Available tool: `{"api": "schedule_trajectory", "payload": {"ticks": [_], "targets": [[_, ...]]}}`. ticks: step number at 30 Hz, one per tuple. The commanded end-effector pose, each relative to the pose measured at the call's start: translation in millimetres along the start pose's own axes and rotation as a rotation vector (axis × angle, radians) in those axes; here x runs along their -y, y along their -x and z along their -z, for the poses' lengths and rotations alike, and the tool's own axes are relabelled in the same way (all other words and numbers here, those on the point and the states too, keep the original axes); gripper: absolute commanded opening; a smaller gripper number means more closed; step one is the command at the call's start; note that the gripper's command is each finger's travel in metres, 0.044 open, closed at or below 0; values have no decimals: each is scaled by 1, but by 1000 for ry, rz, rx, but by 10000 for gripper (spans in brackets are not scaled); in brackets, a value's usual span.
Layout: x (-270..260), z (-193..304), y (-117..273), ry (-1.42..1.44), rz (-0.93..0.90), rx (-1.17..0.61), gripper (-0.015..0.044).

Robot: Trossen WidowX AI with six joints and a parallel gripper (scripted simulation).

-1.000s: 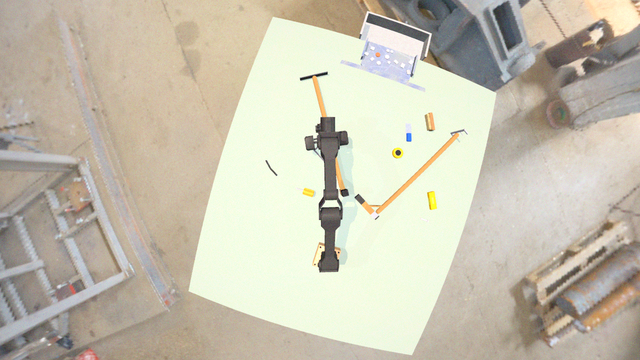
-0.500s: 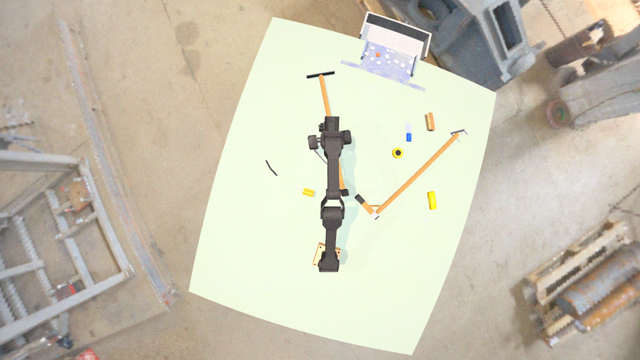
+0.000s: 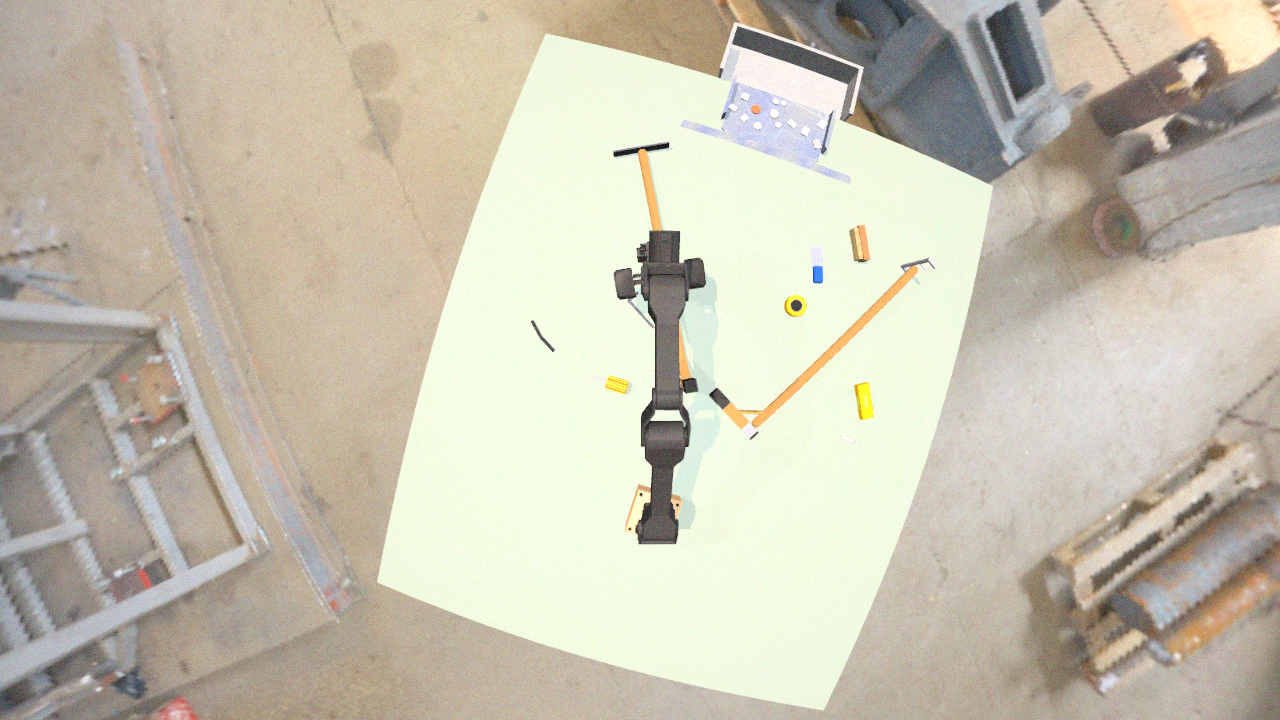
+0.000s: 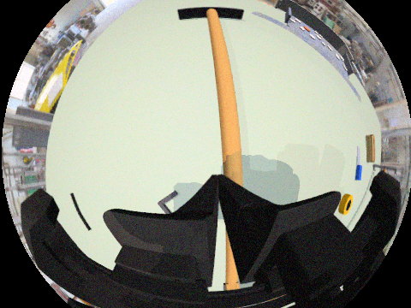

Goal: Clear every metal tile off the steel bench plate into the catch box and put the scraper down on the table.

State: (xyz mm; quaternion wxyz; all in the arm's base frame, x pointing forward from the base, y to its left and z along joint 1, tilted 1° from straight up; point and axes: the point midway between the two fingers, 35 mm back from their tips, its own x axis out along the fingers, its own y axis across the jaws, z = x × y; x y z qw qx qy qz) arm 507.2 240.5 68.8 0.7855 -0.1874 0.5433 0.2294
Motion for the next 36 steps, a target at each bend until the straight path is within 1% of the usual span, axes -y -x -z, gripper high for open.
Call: {"api": "schedule_trajectory", "payload": {"ticks": [1, 4, 12, 18, 29, 36], "targets": [[0, -3, 12, -3, 3, 12, 0], [-3, -3, 11, -3, 2, 10, 0], [-38, -1, -16, -4, -4, -17, 0], [-39, 0, -20, -4, -4, -23, 0], [-40, 9, -44, -4, -7, -55, 0], [-35, 8, -44, -6, -6, -52, 0]]}}
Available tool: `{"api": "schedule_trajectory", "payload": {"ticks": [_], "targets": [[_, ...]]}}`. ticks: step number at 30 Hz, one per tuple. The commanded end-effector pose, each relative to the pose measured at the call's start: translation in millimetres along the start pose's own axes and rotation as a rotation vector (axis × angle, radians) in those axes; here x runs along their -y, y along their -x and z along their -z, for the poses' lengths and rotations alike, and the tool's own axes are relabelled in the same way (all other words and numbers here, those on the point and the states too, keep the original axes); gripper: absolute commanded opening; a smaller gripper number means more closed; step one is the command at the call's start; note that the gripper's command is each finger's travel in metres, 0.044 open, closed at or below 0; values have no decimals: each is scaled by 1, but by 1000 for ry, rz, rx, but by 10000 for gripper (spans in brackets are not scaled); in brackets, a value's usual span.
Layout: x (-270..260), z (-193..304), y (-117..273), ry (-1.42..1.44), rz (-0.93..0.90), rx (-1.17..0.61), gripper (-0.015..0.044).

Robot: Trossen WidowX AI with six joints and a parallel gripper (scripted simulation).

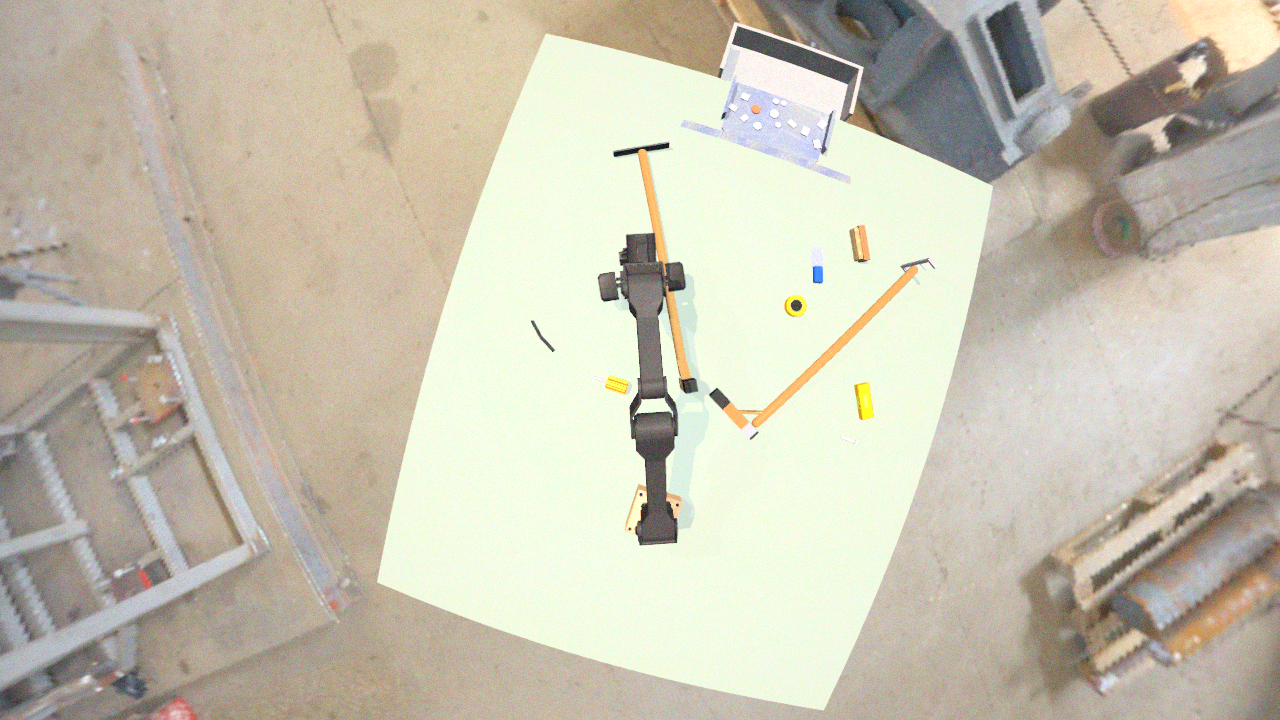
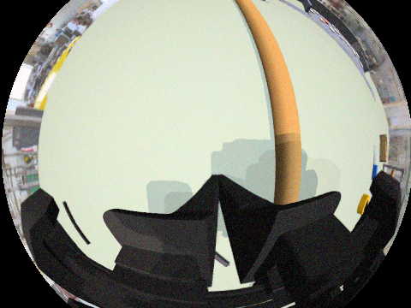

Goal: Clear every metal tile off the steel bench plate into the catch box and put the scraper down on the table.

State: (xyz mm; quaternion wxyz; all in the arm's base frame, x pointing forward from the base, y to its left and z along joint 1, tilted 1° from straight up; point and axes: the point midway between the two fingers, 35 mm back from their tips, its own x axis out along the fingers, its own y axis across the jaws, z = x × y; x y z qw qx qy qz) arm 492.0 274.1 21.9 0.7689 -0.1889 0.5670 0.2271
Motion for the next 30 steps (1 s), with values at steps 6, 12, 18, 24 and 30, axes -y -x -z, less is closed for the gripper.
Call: {"api": "schedule_trajectory", "payload": {"ticks": [6, 12, 18, 24, 30], "targets": [[9, -1, 0, -5, 7, 9, 0], [15, -1, 0, -8, 9, 12, 0], [21, -2, 0, -12, 11, 16, 0], [26, -2, 0, -15, 13, 20, 0], [32, -2, -1, -18, 15, 24, 0]]}}
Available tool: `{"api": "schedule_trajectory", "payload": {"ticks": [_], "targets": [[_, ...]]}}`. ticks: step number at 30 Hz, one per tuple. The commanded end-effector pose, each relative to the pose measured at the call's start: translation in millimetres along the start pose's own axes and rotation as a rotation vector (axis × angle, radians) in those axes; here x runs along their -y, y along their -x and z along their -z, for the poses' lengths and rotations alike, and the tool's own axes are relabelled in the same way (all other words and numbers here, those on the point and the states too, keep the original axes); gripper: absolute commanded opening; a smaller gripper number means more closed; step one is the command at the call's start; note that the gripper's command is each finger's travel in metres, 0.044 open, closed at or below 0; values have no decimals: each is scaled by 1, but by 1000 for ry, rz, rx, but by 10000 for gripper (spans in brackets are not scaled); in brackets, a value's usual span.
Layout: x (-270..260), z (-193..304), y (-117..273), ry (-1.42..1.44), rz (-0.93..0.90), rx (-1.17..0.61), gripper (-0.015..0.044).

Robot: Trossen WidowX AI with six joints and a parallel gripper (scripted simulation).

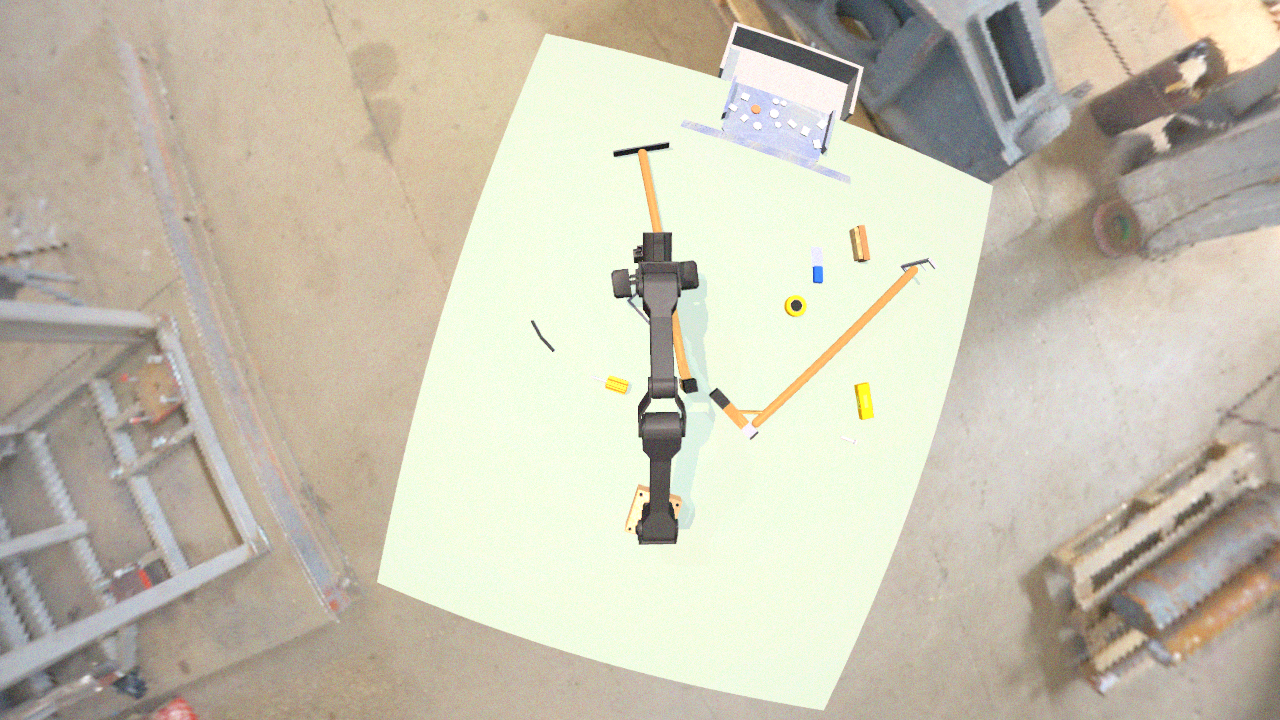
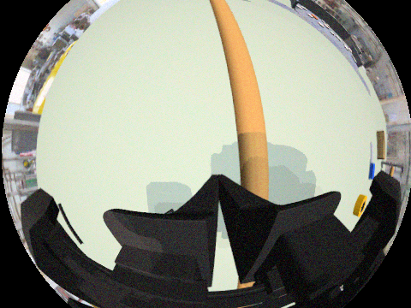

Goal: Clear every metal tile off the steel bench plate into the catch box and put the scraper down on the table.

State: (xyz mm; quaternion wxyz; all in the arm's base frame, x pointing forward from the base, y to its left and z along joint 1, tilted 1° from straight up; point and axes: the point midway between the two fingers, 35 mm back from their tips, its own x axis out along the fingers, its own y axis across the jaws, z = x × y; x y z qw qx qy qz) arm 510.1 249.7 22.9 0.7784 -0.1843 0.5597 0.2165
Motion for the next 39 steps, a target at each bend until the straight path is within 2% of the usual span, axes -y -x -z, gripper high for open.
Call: {"api": "schedule_trajectory", "payload": {"ticks": [1, 39], "targets": [[3, -1, 0, 1, -3, 5, 0], [41, 0, -2, -19, 11, 28, 0]]}}
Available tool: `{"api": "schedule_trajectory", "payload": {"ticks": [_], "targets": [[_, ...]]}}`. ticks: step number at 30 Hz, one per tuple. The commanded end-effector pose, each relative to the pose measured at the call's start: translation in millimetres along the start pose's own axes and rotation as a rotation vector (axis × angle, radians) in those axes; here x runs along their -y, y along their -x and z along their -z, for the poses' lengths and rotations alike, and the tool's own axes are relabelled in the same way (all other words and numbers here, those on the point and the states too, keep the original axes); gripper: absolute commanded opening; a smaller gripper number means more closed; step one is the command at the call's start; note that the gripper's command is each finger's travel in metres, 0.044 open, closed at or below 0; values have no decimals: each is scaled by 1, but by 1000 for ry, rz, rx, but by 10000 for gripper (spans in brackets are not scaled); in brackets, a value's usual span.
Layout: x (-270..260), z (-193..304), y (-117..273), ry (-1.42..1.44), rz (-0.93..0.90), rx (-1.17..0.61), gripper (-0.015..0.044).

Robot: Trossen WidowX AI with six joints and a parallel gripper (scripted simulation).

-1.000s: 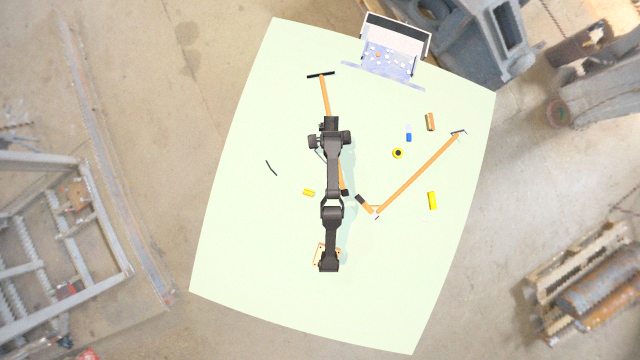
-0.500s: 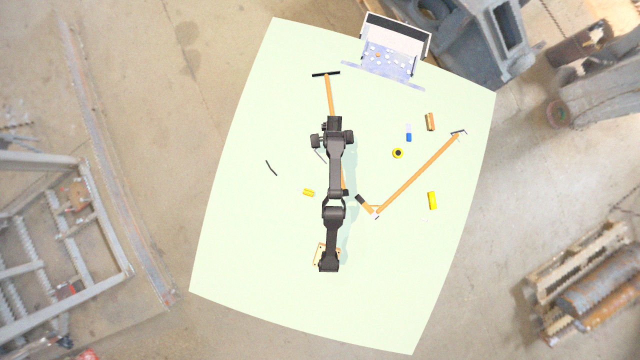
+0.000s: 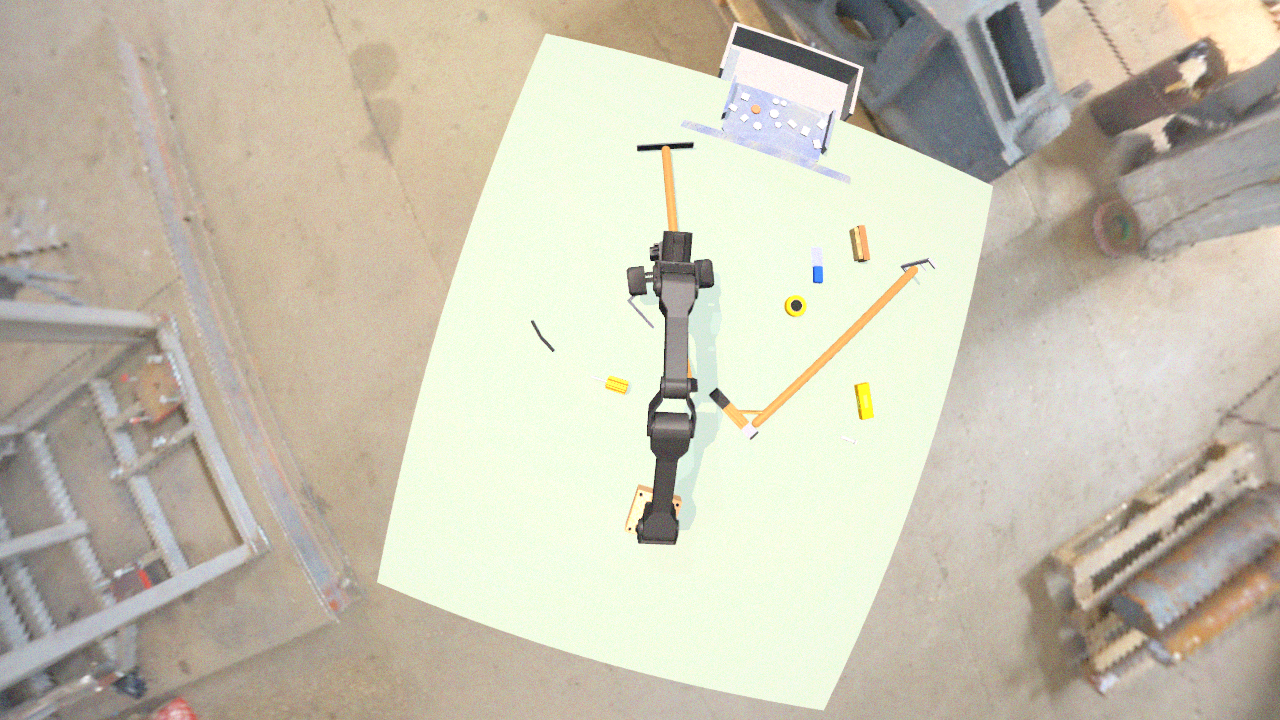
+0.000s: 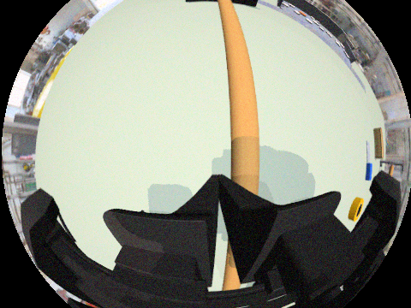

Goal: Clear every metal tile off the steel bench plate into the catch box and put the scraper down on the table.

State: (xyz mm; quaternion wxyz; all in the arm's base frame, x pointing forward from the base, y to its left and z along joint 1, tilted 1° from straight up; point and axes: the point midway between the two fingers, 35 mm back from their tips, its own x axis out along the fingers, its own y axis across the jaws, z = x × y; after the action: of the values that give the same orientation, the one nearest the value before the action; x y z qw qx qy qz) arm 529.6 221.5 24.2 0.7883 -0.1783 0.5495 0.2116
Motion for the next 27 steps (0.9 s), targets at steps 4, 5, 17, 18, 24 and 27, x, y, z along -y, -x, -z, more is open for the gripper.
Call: {"api": "schedule_trajectory", "payload": {"ticks": [4, 5, 17, 18, 24, 27], "targets": [[10, 1, -1, -7, 4, 3, 0], [11, 1, -1, -7, 4, 4, 0], [23, 2, -1, -13, 9, 11, 0], [24, 2, -1, -13, 10, 11, 0], [29, 2, -2, -16, 12, 15, 0], [26, 1, 0, -13, 11, 15, 0]]}}
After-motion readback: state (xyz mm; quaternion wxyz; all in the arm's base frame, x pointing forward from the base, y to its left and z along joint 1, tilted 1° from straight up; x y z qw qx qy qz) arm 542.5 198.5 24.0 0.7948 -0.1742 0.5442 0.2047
